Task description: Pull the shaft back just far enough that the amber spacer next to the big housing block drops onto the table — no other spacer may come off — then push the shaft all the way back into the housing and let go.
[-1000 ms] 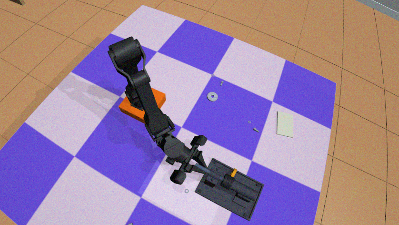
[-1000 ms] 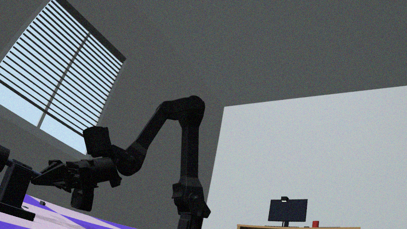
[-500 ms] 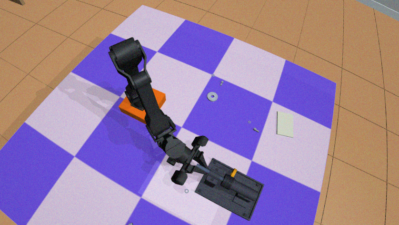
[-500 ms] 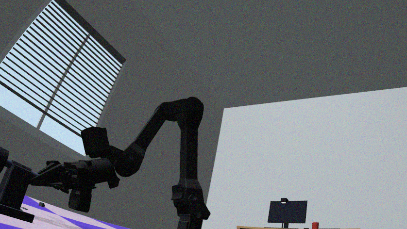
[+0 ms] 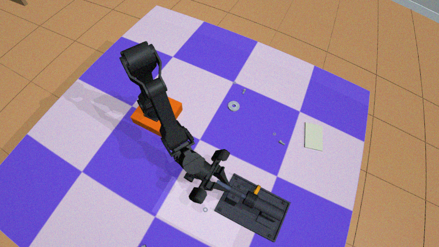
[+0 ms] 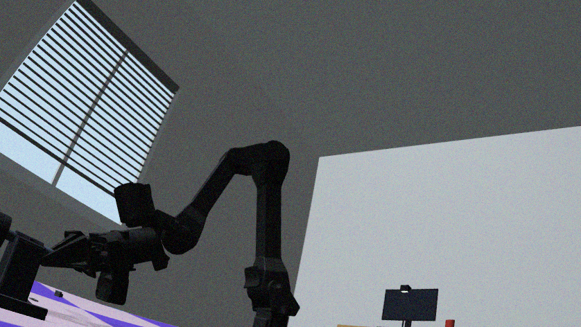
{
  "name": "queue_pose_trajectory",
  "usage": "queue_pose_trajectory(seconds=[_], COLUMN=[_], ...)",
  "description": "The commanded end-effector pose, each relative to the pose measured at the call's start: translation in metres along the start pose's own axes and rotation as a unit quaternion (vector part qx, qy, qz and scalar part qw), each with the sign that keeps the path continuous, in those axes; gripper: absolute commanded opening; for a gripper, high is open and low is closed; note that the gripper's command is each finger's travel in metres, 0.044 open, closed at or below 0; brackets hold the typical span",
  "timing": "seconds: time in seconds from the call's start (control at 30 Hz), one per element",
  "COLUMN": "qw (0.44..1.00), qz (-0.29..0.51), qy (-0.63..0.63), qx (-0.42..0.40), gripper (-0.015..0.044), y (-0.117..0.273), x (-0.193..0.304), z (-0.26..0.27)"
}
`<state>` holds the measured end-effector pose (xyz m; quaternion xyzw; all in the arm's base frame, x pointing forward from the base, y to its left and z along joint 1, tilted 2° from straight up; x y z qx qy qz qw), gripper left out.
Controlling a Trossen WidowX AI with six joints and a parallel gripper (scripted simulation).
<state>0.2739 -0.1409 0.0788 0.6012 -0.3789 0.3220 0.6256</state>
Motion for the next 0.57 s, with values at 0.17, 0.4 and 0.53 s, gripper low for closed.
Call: queue_pose_trajectory(seconds=[0.17,0.4,0.53], qw=[1.000,1.000,1.000], qz=[0.000,0.000,0.000], qy=[0.000,0.000,0.000], qx=[0.000,0.000,0.000], gripper=[0.0079,0.0263,0.0368], y=[-0.0001,-0.0001,0.0042], x=[0.0000,0.0000,0.0006], z=[0.0001,0.0001,0.0005])
Point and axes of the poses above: the point midway between the two fingers, 35 mm back from their tips, its own y axis back along the fingers, its own z axis across the jaws, x = y × z, the point moved 9 cm from there along y, back along the fingers, and after that the axes turned 3 degrees about -y, right-handed, at the moved point
